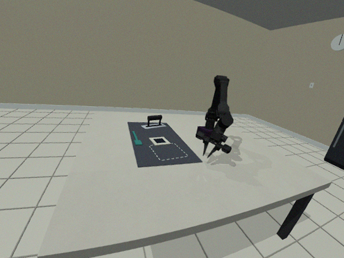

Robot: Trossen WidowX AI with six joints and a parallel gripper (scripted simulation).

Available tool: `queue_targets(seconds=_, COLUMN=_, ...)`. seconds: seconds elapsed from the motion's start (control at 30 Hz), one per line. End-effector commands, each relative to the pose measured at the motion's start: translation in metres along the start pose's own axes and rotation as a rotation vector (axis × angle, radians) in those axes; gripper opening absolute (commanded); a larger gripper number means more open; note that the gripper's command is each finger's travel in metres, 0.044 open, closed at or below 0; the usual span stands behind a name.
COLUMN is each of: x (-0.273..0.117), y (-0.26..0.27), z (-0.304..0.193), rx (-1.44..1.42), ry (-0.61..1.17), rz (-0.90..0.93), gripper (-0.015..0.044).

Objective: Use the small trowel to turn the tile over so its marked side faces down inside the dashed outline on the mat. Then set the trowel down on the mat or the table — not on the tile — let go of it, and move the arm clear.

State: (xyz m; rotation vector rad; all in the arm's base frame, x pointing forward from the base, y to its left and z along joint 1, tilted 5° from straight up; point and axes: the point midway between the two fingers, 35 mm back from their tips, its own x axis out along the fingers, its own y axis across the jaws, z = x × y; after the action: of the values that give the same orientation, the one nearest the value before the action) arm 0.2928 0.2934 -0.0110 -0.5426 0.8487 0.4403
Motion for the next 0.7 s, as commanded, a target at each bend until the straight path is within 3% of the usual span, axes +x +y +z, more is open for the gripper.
queue_targets(seconds=0.0, x=0.0, y=0.0, z=0.0, rx=0.0, ry=0.0, rz=0.0, gripper=0.01)
queue_targets(seconds=0.03, x=0.0, y=0.0, z=0.0, rx=0.0, ry=0.0, rz=0.0, gripper=0.01)
queue_targets(seconds=0.17, x=0.0, y=0.0, z=0.0, rx=0.0, ry=0.0, rz=0.0, gripper=0.0)
queue_targets(seconds=0.67, x=0.0, y=0.0, z=0.0, rx=0.0, ry=0.0, rz=0.0, gripper=0.0)
